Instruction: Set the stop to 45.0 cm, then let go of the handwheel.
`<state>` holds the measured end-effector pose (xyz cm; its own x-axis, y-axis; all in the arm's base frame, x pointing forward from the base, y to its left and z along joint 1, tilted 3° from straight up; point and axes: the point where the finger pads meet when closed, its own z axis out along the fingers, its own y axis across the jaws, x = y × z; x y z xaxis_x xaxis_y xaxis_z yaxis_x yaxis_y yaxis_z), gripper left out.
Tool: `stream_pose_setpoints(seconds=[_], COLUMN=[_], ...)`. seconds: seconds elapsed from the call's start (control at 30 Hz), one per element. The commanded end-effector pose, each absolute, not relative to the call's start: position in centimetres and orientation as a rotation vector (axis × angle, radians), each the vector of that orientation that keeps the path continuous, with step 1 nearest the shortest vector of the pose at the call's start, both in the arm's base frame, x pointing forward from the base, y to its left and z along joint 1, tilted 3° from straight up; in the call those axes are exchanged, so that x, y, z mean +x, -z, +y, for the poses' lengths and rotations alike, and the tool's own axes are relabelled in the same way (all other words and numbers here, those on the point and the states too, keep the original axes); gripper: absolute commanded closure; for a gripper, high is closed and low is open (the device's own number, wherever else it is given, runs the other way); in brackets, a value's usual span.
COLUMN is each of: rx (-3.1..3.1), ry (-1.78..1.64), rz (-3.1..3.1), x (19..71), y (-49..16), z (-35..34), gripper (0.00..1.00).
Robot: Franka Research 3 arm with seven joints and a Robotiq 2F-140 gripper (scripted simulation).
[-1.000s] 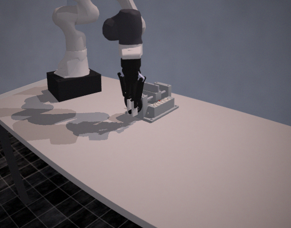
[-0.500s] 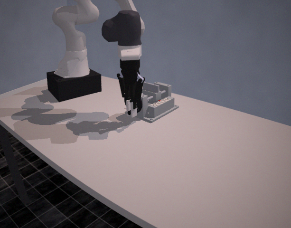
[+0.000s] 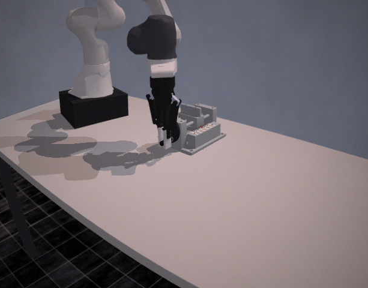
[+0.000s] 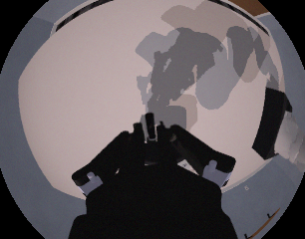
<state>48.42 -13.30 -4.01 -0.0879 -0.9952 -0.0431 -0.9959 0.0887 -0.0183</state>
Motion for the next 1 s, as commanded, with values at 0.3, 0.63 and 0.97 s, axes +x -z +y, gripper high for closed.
stream_pose_setpoints(seconds=[0.3,0.63,0.97], rx=[-2.096,-2.096,-2.096], ry=[-0.032,-0.032,-0.032], rz=[2.286,2.286,2.286], x=[47.1,46.0,45.0], y=[4.5,4.5,4.1], z=[-13.1,-13.0,-13.0], gripper=[0.96,0.96,0.96])
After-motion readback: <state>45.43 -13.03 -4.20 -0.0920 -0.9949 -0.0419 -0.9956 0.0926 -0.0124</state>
